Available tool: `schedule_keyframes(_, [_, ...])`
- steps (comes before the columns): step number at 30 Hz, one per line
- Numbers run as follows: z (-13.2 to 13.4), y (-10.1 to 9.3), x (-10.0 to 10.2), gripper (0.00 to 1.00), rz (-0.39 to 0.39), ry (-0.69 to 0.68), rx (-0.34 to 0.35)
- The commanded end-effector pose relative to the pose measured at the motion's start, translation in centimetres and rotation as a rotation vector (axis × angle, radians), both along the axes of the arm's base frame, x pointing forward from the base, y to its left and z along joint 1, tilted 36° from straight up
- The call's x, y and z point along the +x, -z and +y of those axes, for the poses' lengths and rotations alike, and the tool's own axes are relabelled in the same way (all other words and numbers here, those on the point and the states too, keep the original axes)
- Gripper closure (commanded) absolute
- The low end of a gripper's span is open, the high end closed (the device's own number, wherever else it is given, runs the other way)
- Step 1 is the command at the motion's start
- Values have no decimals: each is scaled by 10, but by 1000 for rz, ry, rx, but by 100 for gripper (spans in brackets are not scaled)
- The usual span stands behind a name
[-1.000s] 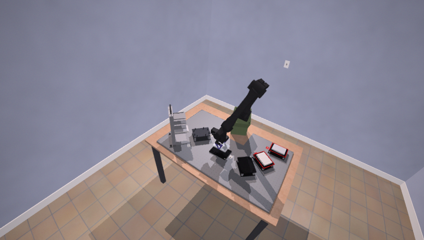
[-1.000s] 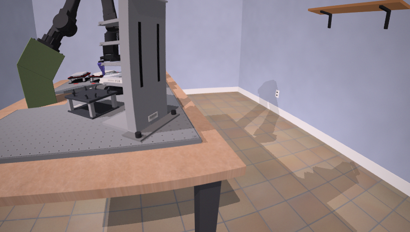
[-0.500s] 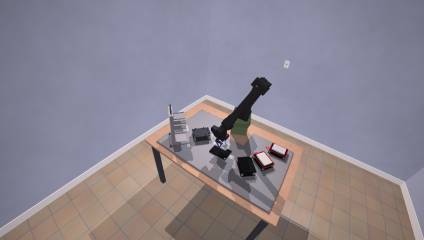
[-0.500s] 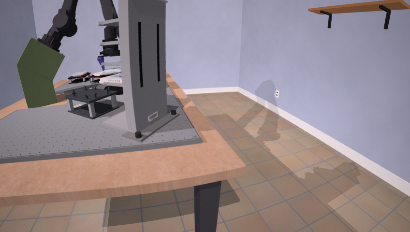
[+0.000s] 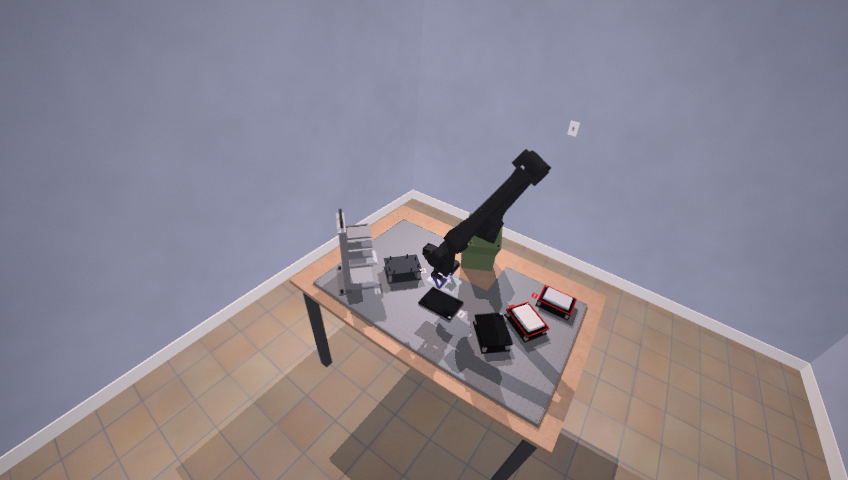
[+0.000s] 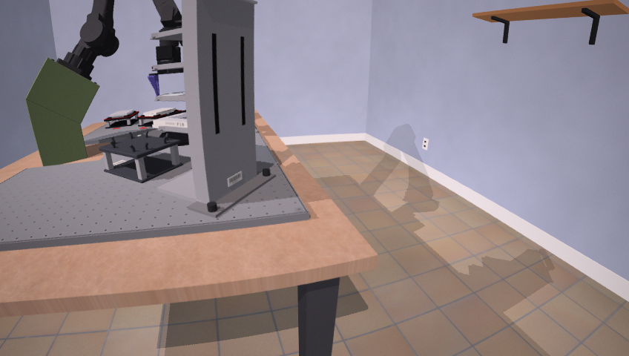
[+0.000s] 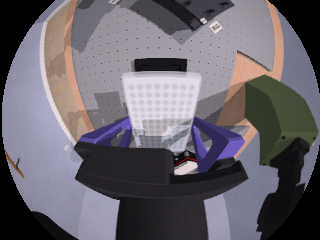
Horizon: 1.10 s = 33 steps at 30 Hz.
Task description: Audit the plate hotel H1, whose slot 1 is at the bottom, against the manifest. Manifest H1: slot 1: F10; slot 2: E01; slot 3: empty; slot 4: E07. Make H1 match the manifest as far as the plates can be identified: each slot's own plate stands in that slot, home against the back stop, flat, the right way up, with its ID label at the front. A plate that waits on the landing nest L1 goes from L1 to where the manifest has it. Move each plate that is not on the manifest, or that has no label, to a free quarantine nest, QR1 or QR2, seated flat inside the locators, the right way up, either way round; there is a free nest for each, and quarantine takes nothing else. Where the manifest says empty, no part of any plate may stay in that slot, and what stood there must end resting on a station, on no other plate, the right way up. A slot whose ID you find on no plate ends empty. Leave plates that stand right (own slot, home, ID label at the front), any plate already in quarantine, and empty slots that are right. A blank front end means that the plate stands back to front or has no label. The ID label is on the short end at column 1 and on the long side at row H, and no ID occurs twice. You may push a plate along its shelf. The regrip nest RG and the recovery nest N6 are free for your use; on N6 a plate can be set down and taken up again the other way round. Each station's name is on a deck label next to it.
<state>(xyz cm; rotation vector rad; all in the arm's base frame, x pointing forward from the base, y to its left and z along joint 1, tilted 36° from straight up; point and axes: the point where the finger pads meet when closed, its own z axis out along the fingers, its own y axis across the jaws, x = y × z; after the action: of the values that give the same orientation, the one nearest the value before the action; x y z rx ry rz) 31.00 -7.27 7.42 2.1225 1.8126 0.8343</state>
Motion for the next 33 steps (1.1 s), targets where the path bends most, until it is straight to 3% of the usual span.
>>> schedule_keyframes(1, [-11,-24,8,14,-44,1,-29])
schedule_keyframes(33, [-26,-92,-36,14,-50,1,-41])
